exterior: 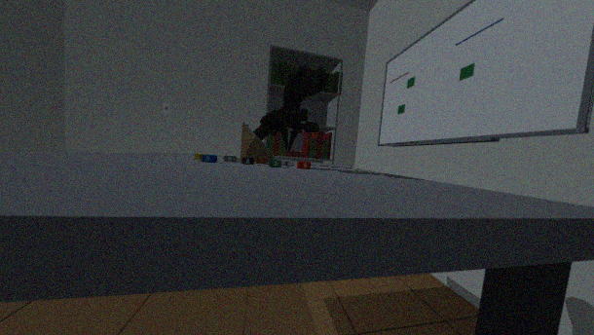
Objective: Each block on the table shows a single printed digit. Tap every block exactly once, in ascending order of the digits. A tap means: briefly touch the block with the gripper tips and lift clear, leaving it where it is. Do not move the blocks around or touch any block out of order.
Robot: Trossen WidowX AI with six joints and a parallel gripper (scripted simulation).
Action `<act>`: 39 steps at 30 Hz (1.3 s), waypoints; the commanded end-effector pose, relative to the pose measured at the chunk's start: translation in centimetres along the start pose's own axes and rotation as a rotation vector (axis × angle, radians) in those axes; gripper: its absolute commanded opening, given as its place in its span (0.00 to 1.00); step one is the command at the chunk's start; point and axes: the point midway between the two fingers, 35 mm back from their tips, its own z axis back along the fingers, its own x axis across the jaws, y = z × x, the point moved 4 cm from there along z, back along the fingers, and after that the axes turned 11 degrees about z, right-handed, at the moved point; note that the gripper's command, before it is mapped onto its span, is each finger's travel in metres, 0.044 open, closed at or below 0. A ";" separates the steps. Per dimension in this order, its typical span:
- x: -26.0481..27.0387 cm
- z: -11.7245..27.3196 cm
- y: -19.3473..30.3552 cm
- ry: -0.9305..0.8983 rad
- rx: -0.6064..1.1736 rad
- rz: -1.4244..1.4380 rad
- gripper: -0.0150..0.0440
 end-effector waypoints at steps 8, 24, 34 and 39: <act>0.0 -1.7 -0.1 -0.005 -0.013 -0.003 0.29; 0.1 -3.7 -0.1 -0.007 -0.014 -0.003 0.29; 0.3 -0.4 -0.1 -0.005 -0.014 -0.003 0.33; 7.0 6.1 0.5 -0.006 -0.013 -0.003 0.56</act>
